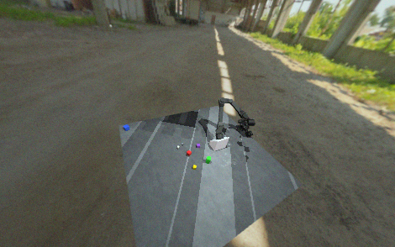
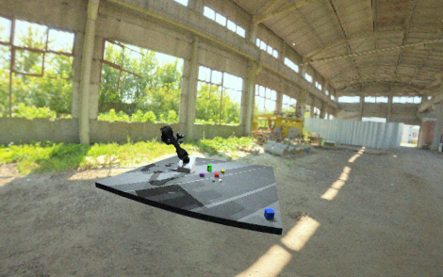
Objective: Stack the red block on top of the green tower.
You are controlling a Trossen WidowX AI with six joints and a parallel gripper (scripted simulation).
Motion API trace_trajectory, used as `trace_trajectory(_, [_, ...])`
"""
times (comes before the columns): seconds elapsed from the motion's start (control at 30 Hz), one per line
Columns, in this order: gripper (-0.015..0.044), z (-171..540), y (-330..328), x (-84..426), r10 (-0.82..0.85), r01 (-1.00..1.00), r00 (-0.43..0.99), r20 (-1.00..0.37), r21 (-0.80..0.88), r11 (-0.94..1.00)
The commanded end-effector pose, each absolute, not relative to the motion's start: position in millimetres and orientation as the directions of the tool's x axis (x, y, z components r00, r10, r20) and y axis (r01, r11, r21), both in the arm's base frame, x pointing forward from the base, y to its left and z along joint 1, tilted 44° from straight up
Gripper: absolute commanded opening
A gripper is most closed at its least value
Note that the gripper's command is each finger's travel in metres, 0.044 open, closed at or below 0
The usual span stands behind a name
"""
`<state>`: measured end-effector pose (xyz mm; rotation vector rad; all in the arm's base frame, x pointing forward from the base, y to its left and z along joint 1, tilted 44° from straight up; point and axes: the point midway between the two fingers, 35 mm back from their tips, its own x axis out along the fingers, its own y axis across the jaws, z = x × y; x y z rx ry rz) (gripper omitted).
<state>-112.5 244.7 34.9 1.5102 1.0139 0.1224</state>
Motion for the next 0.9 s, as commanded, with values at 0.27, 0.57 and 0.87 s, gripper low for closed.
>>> trace_trajectory(0.27, [0.044, 33, 263, -70, 0.502, 0.621, 0.712, -0.492, 0.774, -0.122])
trace_trajectory(0.57, [0.044, 33, 276, -16, 0.318, 0.608, 0.793, -0.52, 0.644, -0.464])
trace_trajectory(0.87, [0.044, 32, 274, 43, 0.119, 0.427, 0.833, -0.541, 0.491, -0.759])
